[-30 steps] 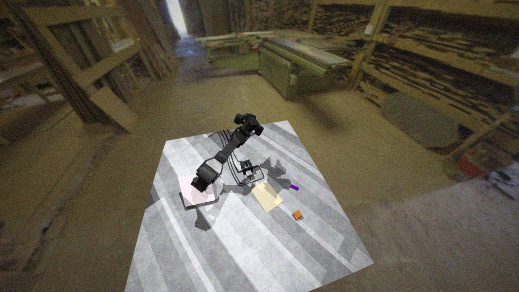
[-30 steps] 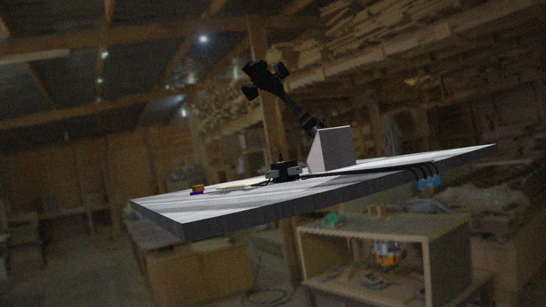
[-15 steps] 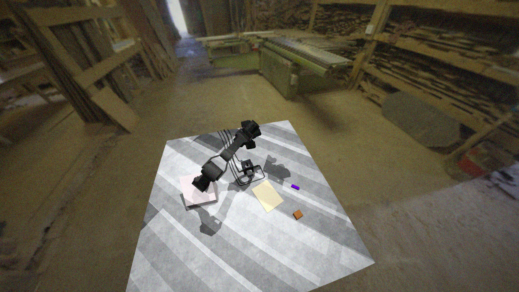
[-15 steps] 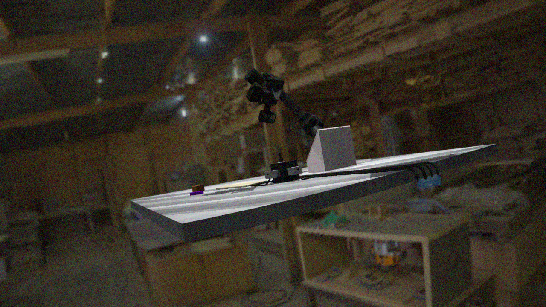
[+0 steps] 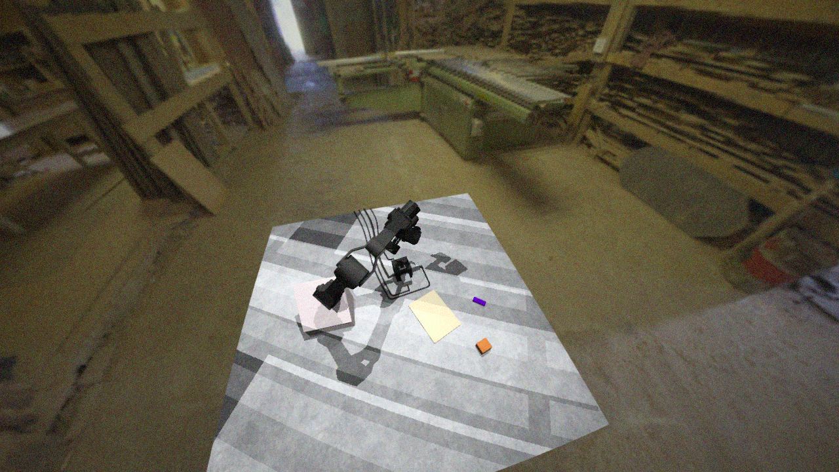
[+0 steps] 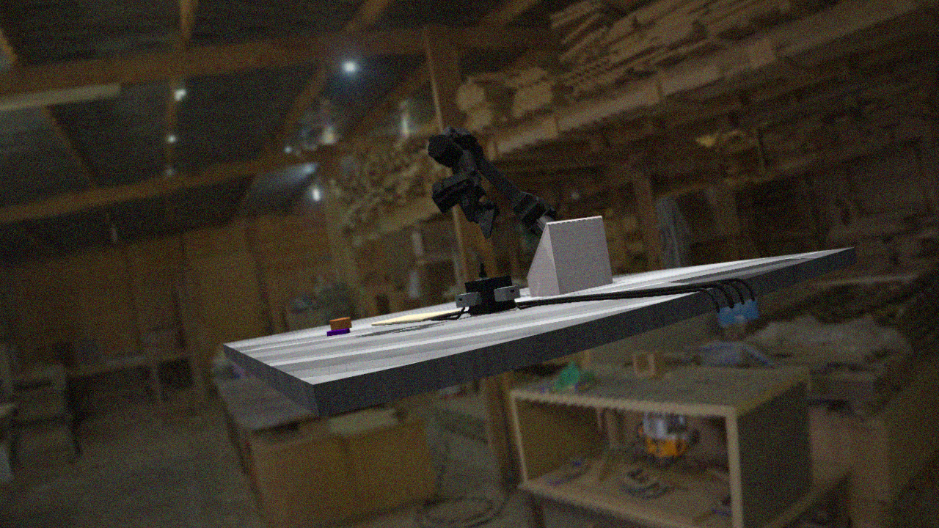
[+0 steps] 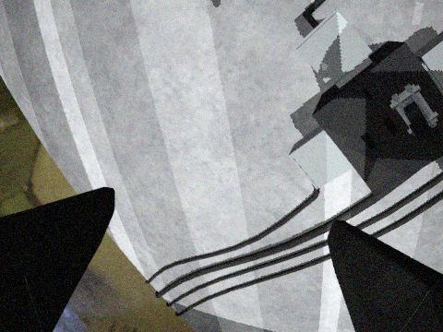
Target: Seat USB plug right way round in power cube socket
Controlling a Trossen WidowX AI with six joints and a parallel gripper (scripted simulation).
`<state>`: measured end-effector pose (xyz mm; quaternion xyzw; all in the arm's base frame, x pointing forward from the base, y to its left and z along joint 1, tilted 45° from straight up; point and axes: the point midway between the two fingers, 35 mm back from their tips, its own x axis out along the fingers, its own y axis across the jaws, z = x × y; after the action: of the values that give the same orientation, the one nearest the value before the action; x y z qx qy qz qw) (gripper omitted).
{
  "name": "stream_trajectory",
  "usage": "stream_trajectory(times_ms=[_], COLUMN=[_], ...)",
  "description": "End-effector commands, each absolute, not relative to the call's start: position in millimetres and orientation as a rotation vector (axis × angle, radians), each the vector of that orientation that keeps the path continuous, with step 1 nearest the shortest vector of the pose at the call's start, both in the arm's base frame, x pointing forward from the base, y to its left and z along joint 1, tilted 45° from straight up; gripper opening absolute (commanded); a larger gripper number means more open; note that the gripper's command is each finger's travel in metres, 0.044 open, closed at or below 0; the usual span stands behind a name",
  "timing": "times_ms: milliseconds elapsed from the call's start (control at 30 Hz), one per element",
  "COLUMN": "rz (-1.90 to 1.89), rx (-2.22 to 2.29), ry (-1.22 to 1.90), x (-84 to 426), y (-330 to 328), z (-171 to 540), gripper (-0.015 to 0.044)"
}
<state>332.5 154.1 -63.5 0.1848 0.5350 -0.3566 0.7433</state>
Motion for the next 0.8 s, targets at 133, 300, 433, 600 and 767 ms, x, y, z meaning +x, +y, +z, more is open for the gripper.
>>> stream_trajectory(times_ms=[133, 300, 433, 600, 767], rz=[-1.465, -1.465, -1.465, -1.465, -1.465], rx=[0.590, 0.590, 0.590, 0.590, 0.590], ry=[0.653, 0.653, 0.653, 0.653, 0.653], x=[302.3, 302.2, 302.1, 301.9, 301.9], y=[80.3, 79.8, 79.4, 79.0, 79.1], z=[-55.1, -54.6, -54.3, -53.8, -53.7], gripper=[0.0440, 0.0440, 0.0440, 0.0440, 0.0440])
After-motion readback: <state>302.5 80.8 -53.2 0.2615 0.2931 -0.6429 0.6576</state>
